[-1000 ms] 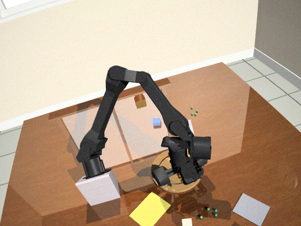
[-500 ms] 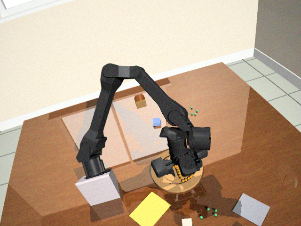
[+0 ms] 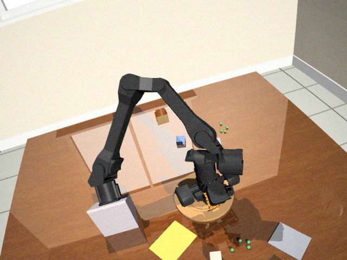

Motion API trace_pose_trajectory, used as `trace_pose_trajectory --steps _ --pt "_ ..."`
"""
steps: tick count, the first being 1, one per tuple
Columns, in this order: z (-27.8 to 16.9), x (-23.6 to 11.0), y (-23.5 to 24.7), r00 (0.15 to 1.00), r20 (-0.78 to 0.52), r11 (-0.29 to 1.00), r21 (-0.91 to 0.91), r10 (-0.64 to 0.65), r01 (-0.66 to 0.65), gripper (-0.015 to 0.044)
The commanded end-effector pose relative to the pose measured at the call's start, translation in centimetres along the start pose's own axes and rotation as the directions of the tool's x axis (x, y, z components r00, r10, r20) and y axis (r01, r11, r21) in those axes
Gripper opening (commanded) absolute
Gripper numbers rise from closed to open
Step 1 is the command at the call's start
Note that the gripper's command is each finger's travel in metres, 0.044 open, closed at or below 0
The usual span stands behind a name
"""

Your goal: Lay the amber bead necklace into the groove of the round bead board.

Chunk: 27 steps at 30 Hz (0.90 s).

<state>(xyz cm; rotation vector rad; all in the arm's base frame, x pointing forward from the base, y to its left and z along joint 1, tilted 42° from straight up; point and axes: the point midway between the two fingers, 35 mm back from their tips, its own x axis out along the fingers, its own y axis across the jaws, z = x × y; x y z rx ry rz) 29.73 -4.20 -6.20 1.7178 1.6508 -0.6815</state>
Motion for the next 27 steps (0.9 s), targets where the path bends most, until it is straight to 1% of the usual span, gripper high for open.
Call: trace_pose_trajectory --steps 1,10,15,19,20,27 --pt "-0.1 0.8 -0.2 1.000 -0.008 1.000 0.006 -0.004 0.004 0.0120" --pt "-0.2 2.3 -0.3 1.000 -0.011 1.000 0.010 -0.009 0.009 0.0120" --pt "-0.3 2.4 -0.3 1.000 -0.011 1.000 0.010 -0.009 0.009 0.0120" --pt "-0.2 2.2 -0.3 1.000 -0.005 1.000 0.006 -0.010 0.010 0.0015" --pt "-0.2 2.2 -0.3 1.000 -0.005 1.000 0.006 -0.010 0.010 0.0000" --pt "-0.2 2.2 -0.3 1.000 -0.005 1.000 0.006 -0.010 0.010 0.0000"
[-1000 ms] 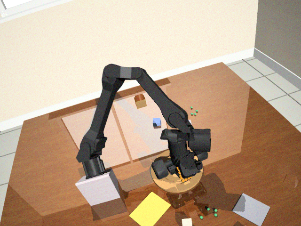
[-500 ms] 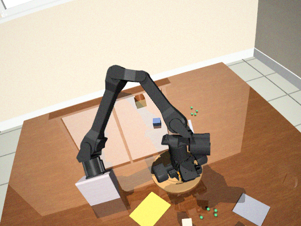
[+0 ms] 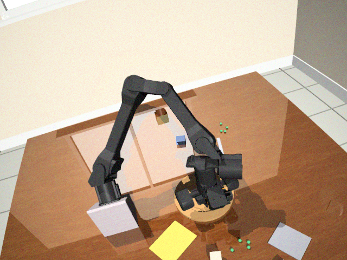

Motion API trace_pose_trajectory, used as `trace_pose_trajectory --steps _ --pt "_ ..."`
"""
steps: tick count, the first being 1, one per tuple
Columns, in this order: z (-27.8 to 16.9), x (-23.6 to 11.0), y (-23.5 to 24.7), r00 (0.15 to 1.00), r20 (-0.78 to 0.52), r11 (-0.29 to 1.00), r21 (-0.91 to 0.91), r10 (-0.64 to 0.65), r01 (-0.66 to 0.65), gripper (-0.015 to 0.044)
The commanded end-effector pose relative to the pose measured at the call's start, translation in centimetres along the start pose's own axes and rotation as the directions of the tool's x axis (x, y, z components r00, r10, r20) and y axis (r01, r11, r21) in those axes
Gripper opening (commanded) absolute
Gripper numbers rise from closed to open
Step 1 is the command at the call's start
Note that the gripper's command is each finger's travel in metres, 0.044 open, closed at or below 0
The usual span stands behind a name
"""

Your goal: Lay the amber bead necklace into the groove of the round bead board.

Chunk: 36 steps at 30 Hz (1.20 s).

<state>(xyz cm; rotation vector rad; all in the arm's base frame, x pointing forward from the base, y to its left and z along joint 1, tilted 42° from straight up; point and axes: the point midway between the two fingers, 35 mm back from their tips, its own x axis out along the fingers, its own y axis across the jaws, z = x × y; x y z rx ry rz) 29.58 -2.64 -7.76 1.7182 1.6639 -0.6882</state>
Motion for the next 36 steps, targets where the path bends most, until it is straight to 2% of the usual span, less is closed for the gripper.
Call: trace_pose_trajectory --steps 1,36 --pt "0.00 -0.01 0.02 1.000 0.000 1.000 -0.001 0.000 0.000 0.0000" --pt "0.50 -0.61 -0.59 1.000 -0.004 1.000 0.004 0.001 -0.001 0.0000"
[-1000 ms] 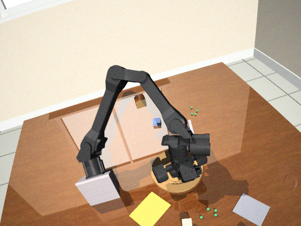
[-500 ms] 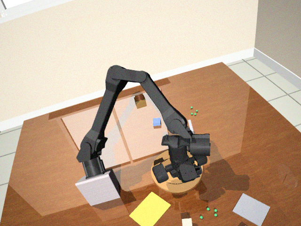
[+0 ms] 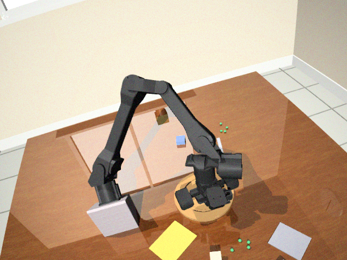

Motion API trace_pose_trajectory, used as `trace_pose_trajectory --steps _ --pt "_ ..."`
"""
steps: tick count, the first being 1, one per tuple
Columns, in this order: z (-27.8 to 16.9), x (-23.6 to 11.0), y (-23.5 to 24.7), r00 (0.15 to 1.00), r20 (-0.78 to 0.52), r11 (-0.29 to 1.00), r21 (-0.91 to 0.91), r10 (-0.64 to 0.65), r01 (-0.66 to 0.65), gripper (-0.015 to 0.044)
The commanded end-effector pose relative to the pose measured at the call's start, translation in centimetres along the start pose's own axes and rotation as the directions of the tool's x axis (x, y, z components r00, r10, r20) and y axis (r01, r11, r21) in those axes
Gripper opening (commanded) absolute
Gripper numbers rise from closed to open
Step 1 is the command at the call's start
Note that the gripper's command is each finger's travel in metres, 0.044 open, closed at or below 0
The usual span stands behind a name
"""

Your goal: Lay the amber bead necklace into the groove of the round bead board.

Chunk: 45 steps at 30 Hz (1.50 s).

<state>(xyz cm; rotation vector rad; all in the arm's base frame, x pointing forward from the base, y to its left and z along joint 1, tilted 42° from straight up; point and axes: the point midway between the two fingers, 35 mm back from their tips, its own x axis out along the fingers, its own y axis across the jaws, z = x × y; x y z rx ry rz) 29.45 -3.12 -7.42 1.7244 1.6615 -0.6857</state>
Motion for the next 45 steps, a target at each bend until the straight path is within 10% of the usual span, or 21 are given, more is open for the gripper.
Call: trace_pose_trajectory --steps 1,17,34,45 --pt "0.60 -0.03 -0.71 1.000 -0.001 1.000 0.002 -0.004 0.004 0.0000" --pt "0.92 0.78 -1.05 1.000 -0.002 1.000 0.002 -0.004 0.004 0.0000" --pt "0.91 0.26 -0.97 1.000 -0.003 1.000 0.003 0.000 0.000 0.0440" --pt "0.91 -0.03 -0.97 1.000 -0.001 1.000 0.002 -0.004 0.004 0.0440"
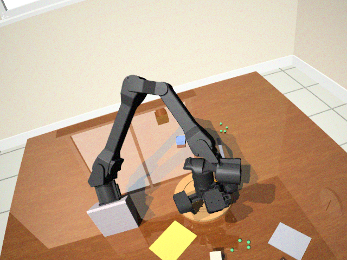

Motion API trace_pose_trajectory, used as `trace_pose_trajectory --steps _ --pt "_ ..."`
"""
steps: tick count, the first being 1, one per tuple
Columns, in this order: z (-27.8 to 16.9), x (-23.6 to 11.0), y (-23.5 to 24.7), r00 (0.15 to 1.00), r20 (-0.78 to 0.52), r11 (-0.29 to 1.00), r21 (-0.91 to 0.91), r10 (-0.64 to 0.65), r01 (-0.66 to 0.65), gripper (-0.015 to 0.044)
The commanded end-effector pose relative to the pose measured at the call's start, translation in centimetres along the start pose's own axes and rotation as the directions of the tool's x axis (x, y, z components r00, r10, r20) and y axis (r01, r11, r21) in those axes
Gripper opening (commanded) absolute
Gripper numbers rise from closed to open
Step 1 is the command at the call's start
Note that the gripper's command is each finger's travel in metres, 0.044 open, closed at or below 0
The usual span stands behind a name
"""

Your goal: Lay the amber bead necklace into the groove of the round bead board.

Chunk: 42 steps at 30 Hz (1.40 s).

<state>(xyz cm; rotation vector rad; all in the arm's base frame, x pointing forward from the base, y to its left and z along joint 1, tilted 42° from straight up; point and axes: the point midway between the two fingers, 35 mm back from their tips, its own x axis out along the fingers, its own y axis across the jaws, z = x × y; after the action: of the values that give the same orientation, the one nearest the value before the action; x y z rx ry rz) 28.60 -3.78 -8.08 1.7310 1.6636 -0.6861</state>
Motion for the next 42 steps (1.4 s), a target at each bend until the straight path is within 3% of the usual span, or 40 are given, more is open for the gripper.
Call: trace_pose_trajectory --steps 1,17,19,22,25,29,35,42 --pt "0.0 0.0 -0.1 1.000 0.003 1.000 -0.002 -0.004 0.004 0.0440" --pt "0.0 0.0 -0.1 1.000 0.003 1.000 -0.002 -0.004 0.004 0.0440" --pt "0.0 -0.1 0.0 1.000 0.003 0.998 -0.067 -0.004 0.005 0.0387" --pt "-0.1 -0.4 0.0 1.000 0.003 0.942 -0.337 -0.004 0.005 0.0309" --pt "-0.2 -0.7 0.0 1.000 0.004 0.804 -0.595 -0.004 0.006 0.0230" --pt "-0.3 -1.1 0.1 1.000 0.004 0.516 -0.856 -0.004 0.005 0.0125" --pt "-0.5 -1.7 0.2 1.000 0.004 -0.044 -0.999 -0.004 0.004 0.0120" --pt "-0.7 -2.2 0.2 1.000 0.006 -0.425 -0.905 -0.006 0.003 0.0120"
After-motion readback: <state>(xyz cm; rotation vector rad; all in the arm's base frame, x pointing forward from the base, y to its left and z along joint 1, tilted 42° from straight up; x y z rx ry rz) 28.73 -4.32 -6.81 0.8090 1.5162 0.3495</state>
